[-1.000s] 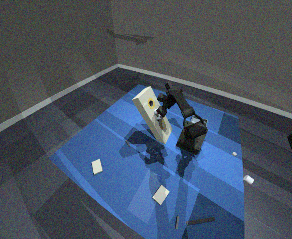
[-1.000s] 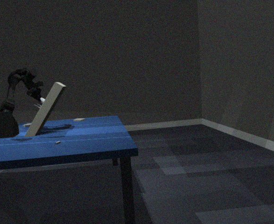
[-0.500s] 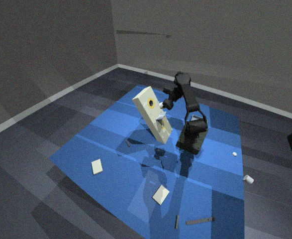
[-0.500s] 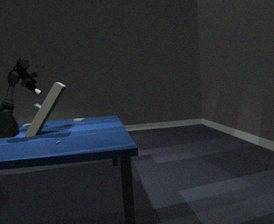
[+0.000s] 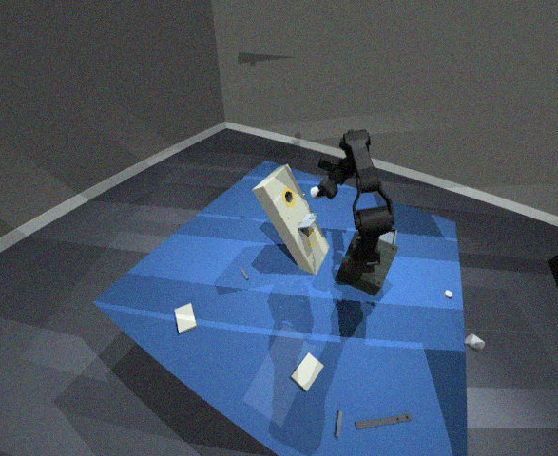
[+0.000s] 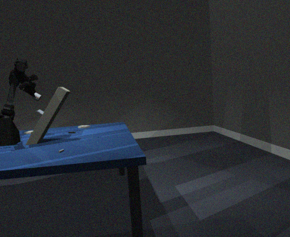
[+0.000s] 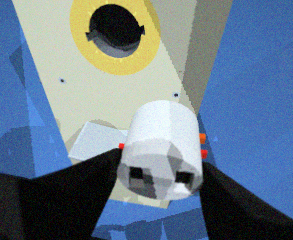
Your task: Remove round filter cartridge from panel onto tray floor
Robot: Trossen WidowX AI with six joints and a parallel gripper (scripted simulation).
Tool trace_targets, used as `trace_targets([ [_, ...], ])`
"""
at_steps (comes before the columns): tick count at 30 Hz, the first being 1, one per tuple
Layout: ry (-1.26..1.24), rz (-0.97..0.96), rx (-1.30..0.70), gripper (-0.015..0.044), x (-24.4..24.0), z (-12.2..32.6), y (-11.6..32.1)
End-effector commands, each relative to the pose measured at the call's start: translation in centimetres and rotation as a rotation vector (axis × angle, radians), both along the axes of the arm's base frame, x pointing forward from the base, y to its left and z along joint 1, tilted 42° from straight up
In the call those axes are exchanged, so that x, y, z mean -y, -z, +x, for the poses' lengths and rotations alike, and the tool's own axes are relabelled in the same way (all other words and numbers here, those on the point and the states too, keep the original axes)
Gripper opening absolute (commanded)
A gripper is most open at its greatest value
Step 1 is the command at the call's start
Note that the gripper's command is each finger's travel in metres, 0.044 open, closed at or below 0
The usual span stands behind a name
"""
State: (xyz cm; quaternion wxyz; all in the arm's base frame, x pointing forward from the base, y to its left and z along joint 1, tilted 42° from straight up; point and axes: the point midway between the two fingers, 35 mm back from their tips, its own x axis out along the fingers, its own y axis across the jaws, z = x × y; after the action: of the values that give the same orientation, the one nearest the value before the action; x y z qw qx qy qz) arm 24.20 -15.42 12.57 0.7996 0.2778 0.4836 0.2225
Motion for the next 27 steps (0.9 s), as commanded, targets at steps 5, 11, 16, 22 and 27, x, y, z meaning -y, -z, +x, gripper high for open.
trace_targets([
  [5,0.001,-0.015,0.009,0.0000,2.6,0.3,2.7],
  [11,0.112,-0.015,-0.136,0.0000,3.6,-1.0,4.5],
  [16,0.253,-0.031,-0.285,0.0000,5.7,-2.6,7.2],
  [22,0.443,-0.053,-0.453,0.0000,8.2,-4.8,10.2],
  [27,0.617,-0.072,-0.584,0.0000,10.2,-6.8,12.6],
])
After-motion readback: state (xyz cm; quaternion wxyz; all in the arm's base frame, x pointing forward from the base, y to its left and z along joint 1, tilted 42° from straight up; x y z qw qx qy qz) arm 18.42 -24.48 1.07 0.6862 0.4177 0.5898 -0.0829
